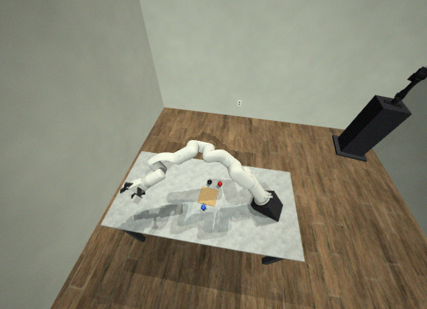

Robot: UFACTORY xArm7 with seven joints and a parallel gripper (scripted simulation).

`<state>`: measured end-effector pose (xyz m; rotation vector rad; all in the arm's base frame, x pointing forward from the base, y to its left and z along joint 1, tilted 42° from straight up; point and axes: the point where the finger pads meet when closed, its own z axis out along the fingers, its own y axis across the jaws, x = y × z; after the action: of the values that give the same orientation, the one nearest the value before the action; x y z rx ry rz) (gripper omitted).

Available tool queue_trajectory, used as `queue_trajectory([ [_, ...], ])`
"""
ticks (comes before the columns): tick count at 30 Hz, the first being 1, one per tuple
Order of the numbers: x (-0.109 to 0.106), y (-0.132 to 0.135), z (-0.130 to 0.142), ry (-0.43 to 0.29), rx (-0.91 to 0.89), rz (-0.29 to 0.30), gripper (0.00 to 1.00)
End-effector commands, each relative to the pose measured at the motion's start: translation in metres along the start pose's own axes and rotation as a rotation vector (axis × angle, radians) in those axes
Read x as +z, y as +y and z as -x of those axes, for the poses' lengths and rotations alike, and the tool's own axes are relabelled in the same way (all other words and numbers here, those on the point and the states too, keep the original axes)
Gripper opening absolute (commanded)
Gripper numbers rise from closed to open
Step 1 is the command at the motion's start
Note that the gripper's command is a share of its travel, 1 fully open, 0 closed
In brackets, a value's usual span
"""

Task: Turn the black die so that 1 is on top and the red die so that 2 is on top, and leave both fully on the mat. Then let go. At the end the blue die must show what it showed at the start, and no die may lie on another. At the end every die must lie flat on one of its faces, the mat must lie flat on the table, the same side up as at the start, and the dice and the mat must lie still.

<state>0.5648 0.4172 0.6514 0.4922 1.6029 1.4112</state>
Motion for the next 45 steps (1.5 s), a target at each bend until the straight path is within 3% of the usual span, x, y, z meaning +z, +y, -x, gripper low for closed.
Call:
queue_trajectory([
  [1,-0.002,0.003,0.001,0.001,-0.002,0.004,1.00],
  [4,-0.017,-0.002,0.014,0.004,-0.026,-0.009,1.00],
  [6,-0.041,-0.011,0.032,0.011,-0.065,-0.033,1.00],
  [7,-0.041,-0.011,0.032,0.011,-0.065,-0.033,1.00],
  [8,-0.058,-0.018,0.042,0.016,-0.091,-0.052,1.00],
  [10,-0.058,-0.018,0.042,0.016,-0.091,-0.052,1.00],
  [11,-0.079,-0.027,0.051,0.023,-0.122,-0.078,1.00],
  [16,-0.079,-0.027,0.051,0.023,-0.122,-0.078,1.00],
  [17,-0.102,-0.038,0.060,0.031,-0.157,-0.111,1.00],
  [43,-0.102,-0.038,0.060,0.031,-0.157,-0.111,1.00],
  [44,-0.129,-0.052,0.066,0.041,-0.196,-0.153,1.00],
  [45,-0.129,-0.052,0.066,0.041,-0.196,-0.153,1.00],
])
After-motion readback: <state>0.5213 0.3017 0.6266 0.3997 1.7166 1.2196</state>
